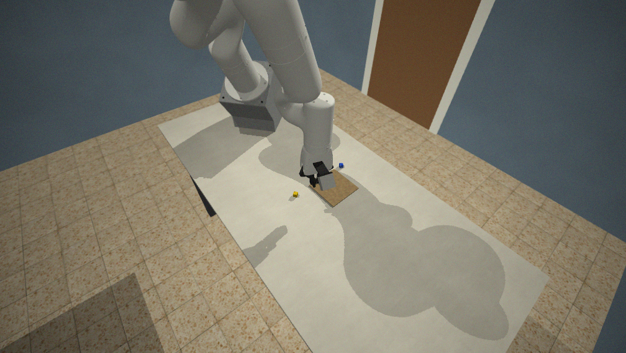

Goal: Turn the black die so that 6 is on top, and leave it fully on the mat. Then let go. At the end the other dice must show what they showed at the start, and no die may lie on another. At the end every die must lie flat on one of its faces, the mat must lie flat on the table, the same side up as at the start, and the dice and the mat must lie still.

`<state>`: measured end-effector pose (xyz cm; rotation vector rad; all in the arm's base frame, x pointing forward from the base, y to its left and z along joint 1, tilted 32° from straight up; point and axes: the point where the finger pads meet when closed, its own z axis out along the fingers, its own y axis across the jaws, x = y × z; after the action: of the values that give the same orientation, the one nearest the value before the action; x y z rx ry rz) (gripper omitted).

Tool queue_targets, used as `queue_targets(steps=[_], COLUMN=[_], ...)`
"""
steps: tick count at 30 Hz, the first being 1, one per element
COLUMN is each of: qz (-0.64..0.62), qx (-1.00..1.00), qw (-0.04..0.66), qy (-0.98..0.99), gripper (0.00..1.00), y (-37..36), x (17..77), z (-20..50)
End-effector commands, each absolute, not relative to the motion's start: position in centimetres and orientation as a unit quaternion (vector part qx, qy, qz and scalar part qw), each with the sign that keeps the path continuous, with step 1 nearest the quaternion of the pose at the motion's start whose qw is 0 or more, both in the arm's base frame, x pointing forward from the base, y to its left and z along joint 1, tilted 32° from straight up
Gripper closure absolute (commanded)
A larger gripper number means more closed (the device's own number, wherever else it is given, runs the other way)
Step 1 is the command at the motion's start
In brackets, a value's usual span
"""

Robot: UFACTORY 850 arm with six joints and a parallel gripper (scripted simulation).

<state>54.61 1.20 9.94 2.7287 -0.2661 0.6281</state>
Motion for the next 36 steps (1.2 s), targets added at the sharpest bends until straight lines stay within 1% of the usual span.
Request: queue_targets(steps=[1,8,18,22,25,27,29,33,36], qz=[0.206,0.182,0.199,0.238,0.291,0.291,0.336,0.367,0.42], qx=[0.962,0.956,0.951,0.942,0.927,0.927,0.912,0.9,0.877], qw=[0.18,0.205,0.208,0.202,0.196,0.196,0.187,0.183,0.174], qy=[-0.018,0.105,0.111,0.12,0.131,0.131,0.14,0.147,0.157], gripper=[0.89,0.89,0.89,0.89,0.89,0.89,0.89,0.89,0.89], y=[4.8,10.6,10.5,10.5,10.5,10.5,10.6,10.5,10.4], x=[54.9,54.6,54.6,54.5,54.4,54.4,54.2,54.1,53.9], z=[8.3,5.6,5.5,5.5,5.5,5.5,5.4,5.4,5.3])
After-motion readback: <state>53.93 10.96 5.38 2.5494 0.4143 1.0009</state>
